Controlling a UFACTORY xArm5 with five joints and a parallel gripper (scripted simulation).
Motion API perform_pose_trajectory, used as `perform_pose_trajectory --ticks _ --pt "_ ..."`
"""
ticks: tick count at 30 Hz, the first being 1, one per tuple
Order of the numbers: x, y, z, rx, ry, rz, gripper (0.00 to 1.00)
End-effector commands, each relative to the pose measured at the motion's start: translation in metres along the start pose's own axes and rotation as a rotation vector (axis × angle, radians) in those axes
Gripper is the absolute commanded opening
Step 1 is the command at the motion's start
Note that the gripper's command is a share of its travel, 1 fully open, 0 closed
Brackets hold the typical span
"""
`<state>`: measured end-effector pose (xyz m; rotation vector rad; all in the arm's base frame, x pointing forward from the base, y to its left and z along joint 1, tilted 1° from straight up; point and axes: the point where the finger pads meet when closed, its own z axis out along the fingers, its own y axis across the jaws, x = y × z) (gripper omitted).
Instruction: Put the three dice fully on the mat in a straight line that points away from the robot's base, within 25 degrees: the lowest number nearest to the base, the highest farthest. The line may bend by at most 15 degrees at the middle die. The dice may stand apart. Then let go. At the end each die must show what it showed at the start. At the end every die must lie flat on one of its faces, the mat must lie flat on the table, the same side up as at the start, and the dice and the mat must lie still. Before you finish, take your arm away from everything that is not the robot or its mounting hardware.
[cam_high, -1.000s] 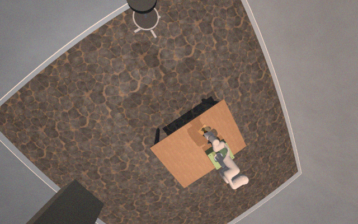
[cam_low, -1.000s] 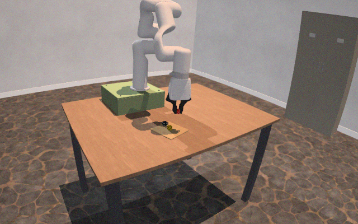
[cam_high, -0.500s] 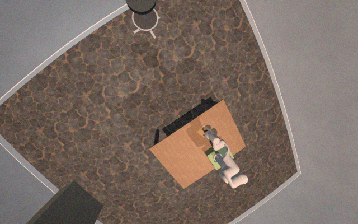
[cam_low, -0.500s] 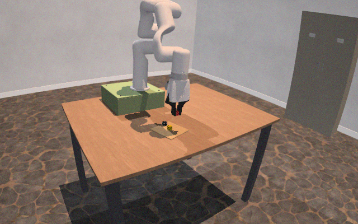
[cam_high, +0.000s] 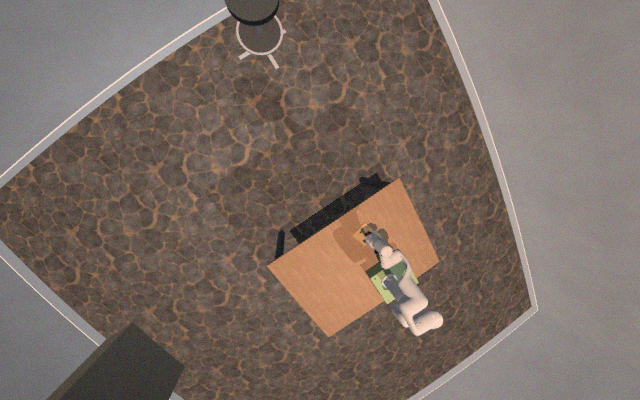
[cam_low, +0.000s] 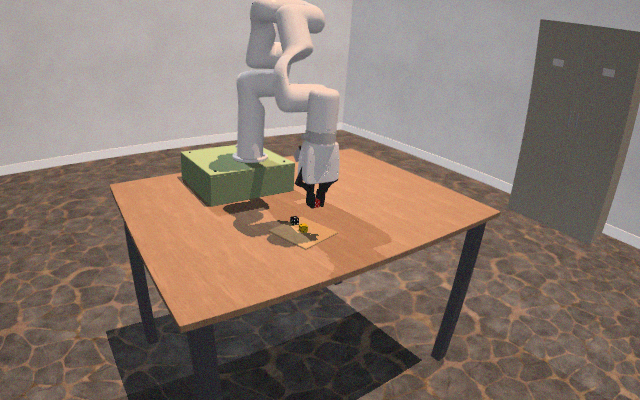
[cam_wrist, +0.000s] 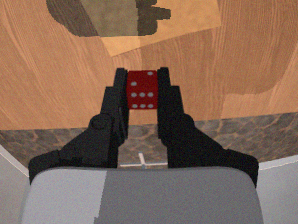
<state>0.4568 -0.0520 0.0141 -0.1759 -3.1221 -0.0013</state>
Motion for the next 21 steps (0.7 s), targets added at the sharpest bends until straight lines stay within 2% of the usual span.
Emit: perform_pose_trajectory --ticks 1,4,6,16,21 --pt "-0.001 0.000 0.007 0.000 -0.003 0.000 0.15" --pt "-0.001 0.000 0.018 0.000 -0.003 0.000 0.15" --pt "-0.001 0.000 0.018 0.000 -0.003 0.000 0.15" --pt "-0.001 0.000 0.065 0.000 -0.003 0.000 0.15" --pt "-0.001 0.000 0.083 0.000 -0.003 0.000 0.15"
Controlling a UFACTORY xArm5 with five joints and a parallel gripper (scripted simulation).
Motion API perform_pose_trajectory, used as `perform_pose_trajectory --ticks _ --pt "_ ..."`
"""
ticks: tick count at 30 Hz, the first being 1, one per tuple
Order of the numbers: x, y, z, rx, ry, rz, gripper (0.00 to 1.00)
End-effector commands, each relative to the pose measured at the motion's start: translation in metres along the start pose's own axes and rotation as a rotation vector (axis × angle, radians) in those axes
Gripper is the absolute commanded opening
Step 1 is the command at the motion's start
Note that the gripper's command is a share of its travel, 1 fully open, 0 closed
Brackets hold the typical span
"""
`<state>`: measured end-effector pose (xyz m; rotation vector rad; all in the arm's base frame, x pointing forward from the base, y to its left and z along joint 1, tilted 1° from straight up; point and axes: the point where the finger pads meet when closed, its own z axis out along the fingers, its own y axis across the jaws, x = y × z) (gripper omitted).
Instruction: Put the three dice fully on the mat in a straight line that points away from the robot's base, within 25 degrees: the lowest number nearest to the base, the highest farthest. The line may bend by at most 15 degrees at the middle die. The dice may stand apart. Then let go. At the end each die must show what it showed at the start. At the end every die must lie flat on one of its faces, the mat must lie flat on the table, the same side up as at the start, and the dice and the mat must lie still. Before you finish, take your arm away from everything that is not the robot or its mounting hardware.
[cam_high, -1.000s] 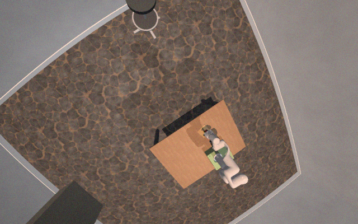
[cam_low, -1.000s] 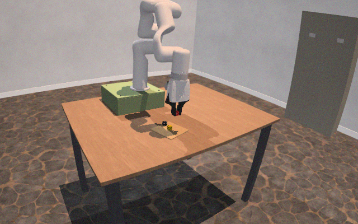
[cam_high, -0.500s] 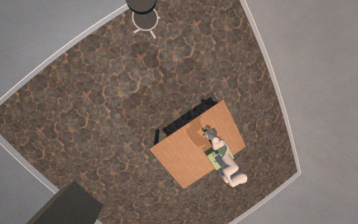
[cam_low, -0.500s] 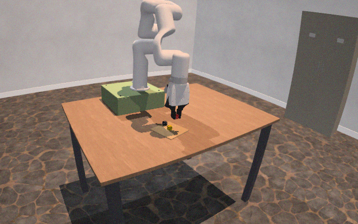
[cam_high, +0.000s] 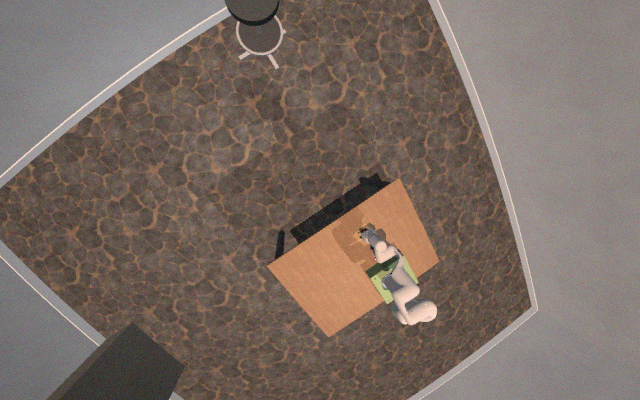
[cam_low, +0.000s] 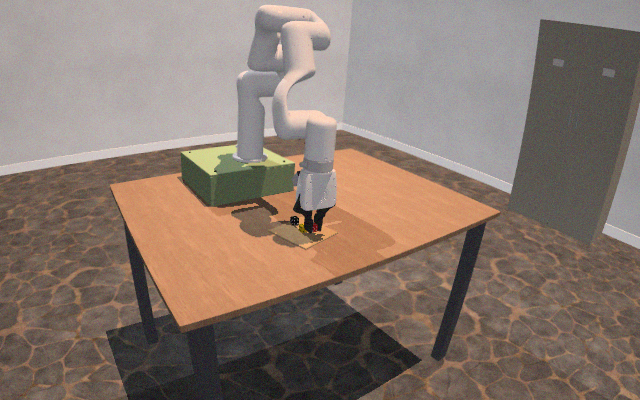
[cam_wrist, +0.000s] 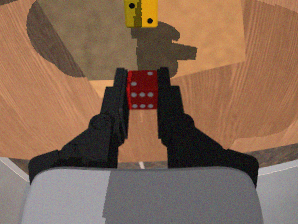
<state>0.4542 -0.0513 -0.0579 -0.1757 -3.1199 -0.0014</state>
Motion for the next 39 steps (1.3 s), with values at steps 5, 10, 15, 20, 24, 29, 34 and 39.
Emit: perform_pose_trajectory --ticks 5,10,15,20,24,29,34,39 --pt "-0.0030 0.0001 0.0166 0.000 -0.005 0.000 0.15" --pt "-0.0030 0.0001 0.0198 0.000 -0.005 0.000 0.15" --pt "-0.0030 0.0001 0.0198 0.000 -0.005 0.000 0.15" --pt "-0.0030 0.0001 0.0198 0.000 -0.005 0.000 0.15" --pt "-0.0030 0.0001 0.0198 0.000 -0.005 0.000 0.15" --pt "-0.0030 0.0001 0.0198 0.000 -0.005 0.000 0.15" --pt "-0.0030 0.0001 0.0198 0.000 -0.005 0.000 0.15" --pt "-0.0030 0.0001 0.0198 0.000 -0.005 0.000 0.15"
